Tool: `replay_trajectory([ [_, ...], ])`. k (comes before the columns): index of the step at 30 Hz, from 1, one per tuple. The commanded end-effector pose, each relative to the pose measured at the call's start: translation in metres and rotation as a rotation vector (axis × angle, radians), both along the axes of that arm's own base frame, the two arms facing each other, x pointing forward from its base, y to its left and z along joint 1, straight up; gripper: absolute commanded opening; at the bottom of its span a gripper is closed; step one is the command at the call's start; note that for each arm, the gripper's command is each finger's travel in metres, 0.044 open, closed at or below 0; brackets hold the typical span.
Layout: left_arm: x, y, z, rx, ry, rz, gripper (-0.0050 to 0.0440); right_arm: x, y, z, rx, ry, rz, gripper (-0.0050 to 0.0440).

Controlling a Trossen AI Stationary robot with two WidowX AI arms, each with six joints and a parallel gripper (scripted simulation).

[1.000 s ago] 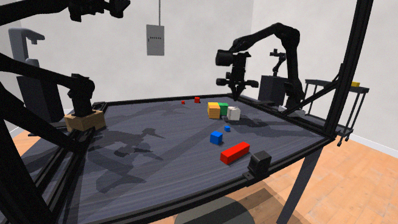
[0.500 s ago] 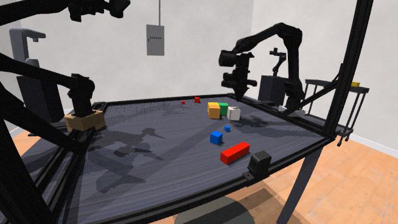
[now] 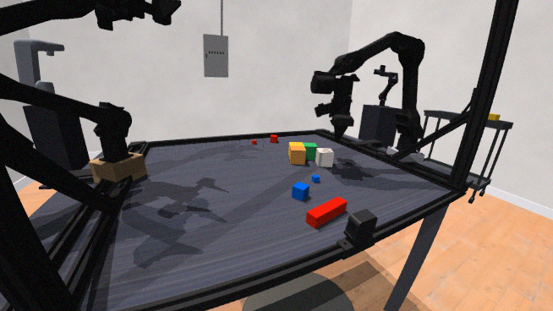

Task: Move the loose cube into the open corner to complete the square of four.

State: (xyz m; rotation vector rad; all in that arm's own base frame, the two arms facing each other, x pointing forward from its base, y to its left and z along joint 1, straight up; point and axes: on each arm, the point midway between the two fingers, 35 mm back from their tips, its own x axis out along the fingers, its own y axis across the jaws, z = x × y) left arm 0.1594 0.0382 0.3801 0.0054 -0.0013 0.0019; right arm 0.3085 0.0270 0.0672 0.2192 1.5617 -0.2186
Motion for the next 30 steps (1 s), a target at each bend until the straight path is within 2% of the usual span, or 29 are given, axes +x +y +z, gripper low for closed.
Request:
replay_trajectory([
  [1, 0.000, -0.001, 0.000, -0.006, 0.000, -0.002, 0.0400, -0.008, 0.000, -0.001, 0.000, -0.002, 0.222, 0.0000],
  [8, 0.000, -0.001, 0.000, -0.006, 0.000, -0.002, 0.0400, -0.019, 0.001, -0.003, 0.000, -0.002, 0.616, 0.0000],
  [10, 0.000, -0.001, 0.000, -0.006, 0.000, -0.002, 0.0400, -0.019, 0.001, -0.003, 0.000, -0.002, 0.616, 0.0000],
  [12, 0.000, -0.001, 0.000, -0.006, 0.000, -0.002, 0.0400, -0.023, 0.001, -0.004, 0.000, -0.002, 0.791, 0.0000],
  [25, 0.000, -0.001, 0.000, -0.006, 0.000, -0.002, 0.0400, -0.044, 0.002, -0.009, 0.001, -0.002, 1.515, 0.0000],
  [27, 0.000, -0.001, 0.000, -0.006, 0.000, -0.002, 0.0400, -0.044, 0.002, -0.009, 0.001, -0.002, 1.515, 0.0000],
  [30, 0.000, -0.001, 0.000, -0.006, 0.000, -0.002, 0.0400, -0.049, 0.002, -0.011, 0.001, -0.002, 1.747, 0.0000],
])
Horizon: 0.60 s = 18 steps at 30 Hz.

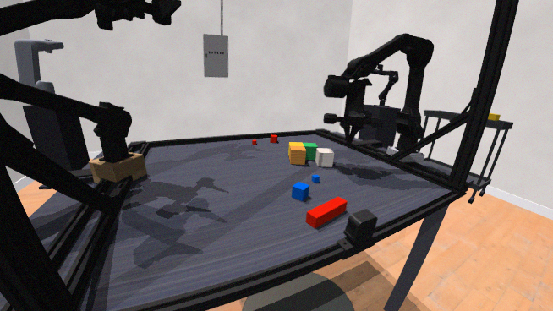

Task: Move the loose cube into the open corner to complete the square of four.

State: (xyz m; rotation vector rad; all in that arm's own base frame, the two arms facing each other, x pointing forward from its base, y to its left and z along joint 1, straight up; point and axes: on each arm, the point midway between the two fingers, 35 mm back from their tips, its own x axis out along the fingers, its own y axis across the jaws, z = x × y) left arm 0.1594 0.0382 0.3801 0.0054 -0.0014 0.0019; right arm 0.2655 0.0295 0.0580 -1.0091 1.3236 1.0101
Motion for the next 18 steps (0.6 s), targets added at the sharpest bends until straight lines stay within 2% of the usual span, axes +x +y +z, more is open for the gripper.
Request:
replay_trajectory([
  [1, 0.000, -0.001, 0.000, -0.006, 0.000, -0.002, 0.0400, -0.007, 0.000, -0.001, -0.001, 0.000, 0.190, 0.0000],
  [8, 0.000, -0.001, 0.000, -0.006, 0.000, -0.002, 0.0400, -0.007, 0.000, -0.003, -0.001, 0.000, 0.194, 0.0000],
  [12, 0.000, -0.001, 0.000, -0.006, 0.000, -0.002, 0.0400, -0.007, 0.000, -0.031, -0.001, 0.000, 0.194, 0.0000],
  [14, 0.000, -0.001, 0.000, -0.006, 0.000, -0.002, 0.0400, -0.007, 0.000, -0.031, -0.001, 0.000, 0.194, 0.0000],
  [16, 0.000, -0.001, 0.000, -0.006, 0.000, -0.002, 0.0400, -0.007, 0.000, -0.046, -0.001, 0.000, 0.194, 0.0000],
  [18, 0.000, -0.001, 0.000, -0.006, 0.000, -0.002, 0.0400, -0.007, 0.000, -0.052, -0.001, 0.000, 0.194, 0.0000],
])
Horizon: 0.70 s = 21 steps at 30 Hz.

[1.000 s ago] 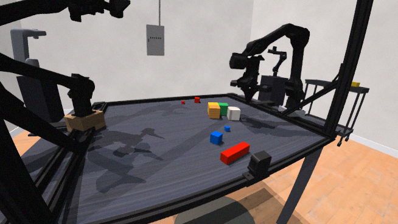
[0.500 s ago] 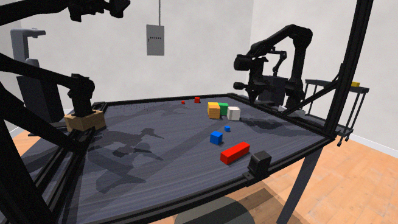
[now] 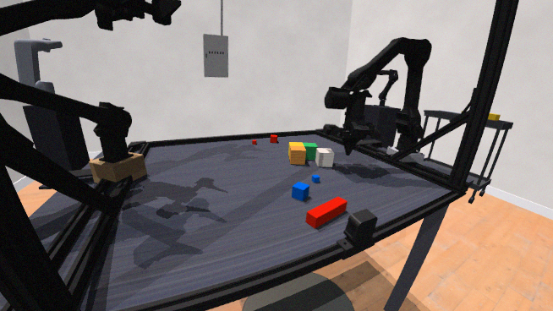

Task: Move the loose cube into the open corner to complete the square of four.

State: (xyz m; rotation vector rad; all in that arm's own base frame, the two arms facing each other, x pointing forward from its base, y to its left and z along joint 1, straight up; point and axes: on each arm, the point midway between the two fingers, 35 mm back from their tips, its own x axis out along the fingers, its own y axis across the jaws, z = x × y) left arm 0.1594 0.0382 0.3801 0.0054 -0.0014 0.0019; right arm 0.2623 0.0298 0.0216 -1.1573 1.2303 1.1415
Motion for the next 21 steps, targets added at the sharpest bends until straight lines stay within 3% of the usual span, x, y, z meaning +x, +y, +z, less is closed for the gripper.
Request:
replay_trajectory([
  [1, -0.0001, -0.0005, 0.0001, -0.006, 0.000, -0.002, 0.0400, -0.0038, -0.0005, -0.0152, -0.003, 0.017, 0.004, 0.0000],
  [21, -0.0001, -0.0005, 0.0001, -0.006, 0.000, -0.002, 0.0400, 0.0000, -0.0007, -0.0151, -0.003, 0.017, 0.004, 0.0000],
])
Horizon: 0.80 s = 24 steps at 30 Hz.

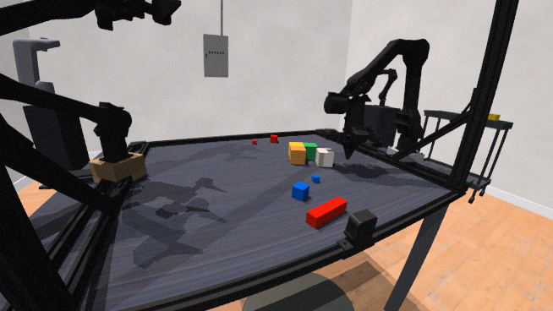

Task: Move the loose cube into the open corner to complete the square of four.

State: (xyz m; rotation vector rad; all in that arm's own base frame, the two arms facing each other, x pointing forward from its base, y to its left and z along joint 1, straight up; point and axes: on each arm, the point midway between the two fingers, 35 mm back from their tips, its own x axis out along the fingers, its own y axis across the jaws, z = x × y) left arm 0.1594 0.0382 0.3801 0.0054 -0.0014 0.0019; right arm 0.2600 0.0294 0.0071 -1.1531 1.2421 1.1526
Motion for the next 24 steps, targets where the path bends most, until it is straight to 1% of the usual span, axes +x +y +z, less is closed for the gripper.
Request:
replay_trajectory([
  [1, 0.000, 0.000, 0.000, -0.006, 0.000, -0.002, 0.0400, 0.003, 0.000, -0.001, -0.001, 0.002, 0.002, 0.0000],
  [24, 0.000, 0.000, 0.000, -0.006, 0.000, -0.002, 0.0400, 0.016, -0.001, -0.001, -0.001, 0.002, 0.002, 0.0000],
])
